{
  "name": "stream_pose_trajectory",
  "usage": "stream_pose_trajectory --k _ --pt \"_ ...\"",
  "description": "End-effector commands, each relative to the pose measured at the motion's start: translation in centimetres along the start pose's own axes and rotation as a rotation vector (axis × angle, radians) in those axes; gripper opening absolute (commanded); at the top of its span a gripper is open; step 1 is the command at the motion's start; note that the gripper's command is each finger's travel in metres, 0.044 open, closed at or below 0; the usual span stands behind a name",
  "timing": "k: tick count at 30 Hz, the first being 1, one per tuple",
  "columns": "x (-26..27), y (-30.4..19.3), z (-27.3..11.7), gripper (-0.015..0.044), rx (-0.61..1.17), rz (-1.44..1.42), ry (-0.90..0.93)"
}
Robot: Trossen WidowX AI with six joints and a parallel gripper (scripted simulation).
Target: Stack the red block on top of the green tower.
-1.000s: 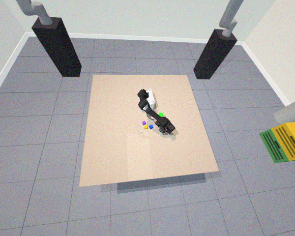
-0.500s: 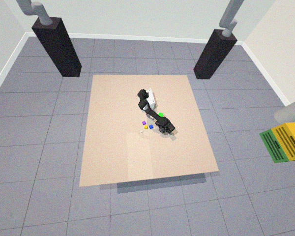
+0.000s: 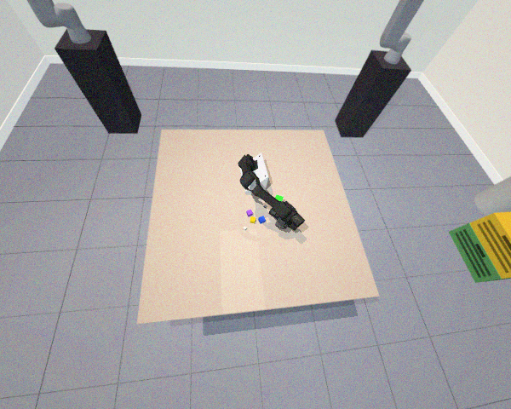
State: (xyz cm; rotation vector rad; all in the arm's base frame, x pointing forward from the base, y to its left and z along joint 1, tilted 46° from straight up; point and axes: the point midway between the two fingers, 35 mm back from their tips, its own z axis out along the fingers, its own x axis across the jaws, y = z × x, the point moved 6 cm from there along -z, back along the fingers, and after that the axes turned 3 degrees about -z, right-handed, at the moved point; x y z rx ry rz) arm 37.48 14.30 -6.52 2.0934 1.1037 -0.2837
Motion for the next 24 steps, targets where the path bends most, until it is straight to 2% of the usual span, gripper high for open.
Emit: stream_pose_trajectory --k 1,17,24 --pt "0.1 0.1 -2.4 0.0 -0.002 0.008 0.011" --pt "0.1 0.1 -10.1 0.0 0.0 0.007 0.012" --pt "0.2 0.0 -10.3 0.0 -0.004 0.001 0.015"
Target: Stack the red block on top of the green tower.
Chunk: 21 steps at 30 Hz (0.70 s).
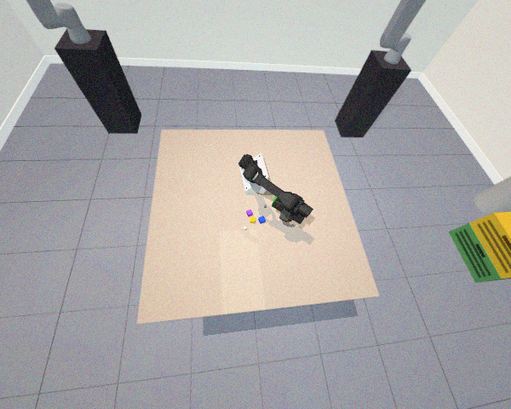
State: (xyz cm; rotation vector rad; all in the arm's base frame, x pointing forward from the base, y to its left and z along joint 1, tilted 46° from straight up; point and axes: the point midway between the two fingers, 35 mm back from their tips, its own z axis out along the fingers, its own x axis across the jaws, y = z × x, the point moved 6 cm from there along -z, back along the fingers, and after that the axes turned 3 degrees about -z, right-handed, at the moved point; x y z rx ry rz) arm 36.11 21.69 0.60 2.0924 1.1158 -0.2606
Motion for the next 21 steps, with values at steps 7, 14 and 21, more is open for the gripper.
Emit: stream_pose_trajectory --k 7,14,21 --pt "-0.4 -0.7 -0.5 0.0 0.009 0.008 -0.005" --pt "-1.6 -2.7 -0.8 0.0 0.011 0.006 -0.003" --pt "-3.1 -4.7 -0.9 0.0 0.013 0.005 -0.003"
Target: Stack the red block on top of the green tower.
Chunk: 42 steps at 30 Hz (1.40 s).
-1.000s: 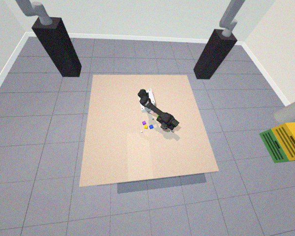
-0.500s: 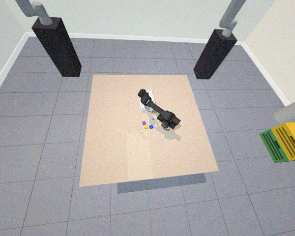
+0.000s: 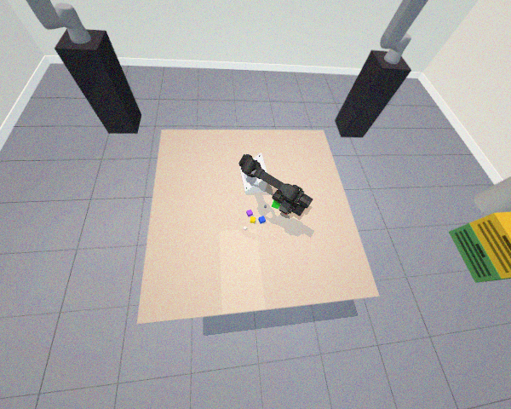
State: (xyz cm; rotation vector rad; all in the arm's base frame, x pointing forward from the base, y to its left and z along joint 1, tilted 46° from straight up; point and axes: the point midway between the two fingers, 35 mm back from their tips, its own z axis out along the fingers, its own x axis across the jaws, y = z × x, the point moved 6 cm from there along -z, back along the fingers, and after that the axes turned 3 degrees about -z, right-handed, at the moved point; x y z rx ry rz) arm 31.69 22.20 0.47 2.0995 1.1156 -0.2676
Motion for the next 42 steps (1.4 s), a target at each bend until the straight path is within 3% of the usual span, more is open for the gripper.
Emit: stream_pose_trajectory --k 1,29,42 --pt "-1.1 -1.3 0.0 0.0 0.004 0.005 -0.001" --pt "-6.8 -6.7 0.0 0.0 0.004 0.003 -0.007" --pt "-6.8 -6.7 3.0 0.0 0.003 0.003 -0.008"
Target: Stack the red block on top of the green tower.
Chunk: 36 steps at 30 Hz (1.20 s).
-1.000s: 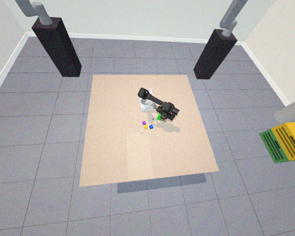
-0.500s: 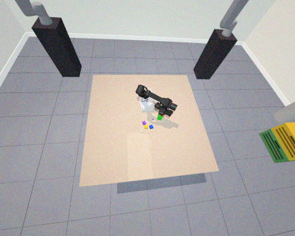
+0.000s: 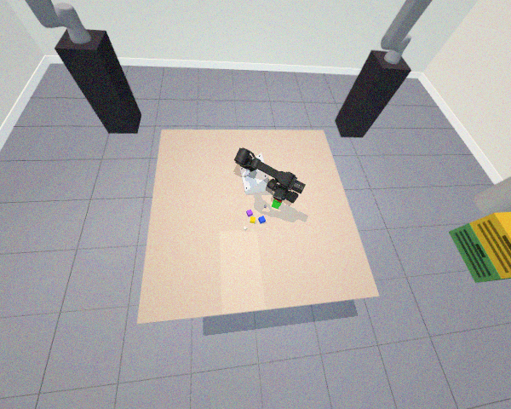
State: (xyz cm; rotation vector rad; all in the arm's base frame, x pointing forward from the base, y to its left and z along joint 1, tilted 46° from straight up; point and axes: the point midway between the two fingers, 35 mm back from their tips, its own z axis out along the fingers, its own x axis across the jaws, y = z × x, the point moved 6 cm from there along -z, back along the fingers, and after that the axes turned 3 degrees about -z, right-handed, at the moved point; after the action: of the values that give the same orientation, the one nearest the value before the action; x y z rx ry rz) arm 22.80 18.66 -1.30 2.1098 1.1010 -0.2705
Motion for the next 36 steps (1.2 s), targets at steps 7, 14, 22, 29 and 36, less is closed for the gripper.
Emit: stream_pose_trajectory --k 7,14,22,29,36 --pt "-0.09 -0.08 0.65 0.0 -0.004 -0.008 -0.003" --pt "-0.09 -0.08 0.65 0.0 -0.004 -0.008 -0.003" --pt "-0.09 -0.08 0.71 0.0 -0.004 -0.008 -0.003" --pt "-0.09 -0.08 0.76 0.0 -0.004 -0.008 -0.003" --pt "-0.07 -0.07 0.28 0.0 -0.003 -0.008 -0.003"
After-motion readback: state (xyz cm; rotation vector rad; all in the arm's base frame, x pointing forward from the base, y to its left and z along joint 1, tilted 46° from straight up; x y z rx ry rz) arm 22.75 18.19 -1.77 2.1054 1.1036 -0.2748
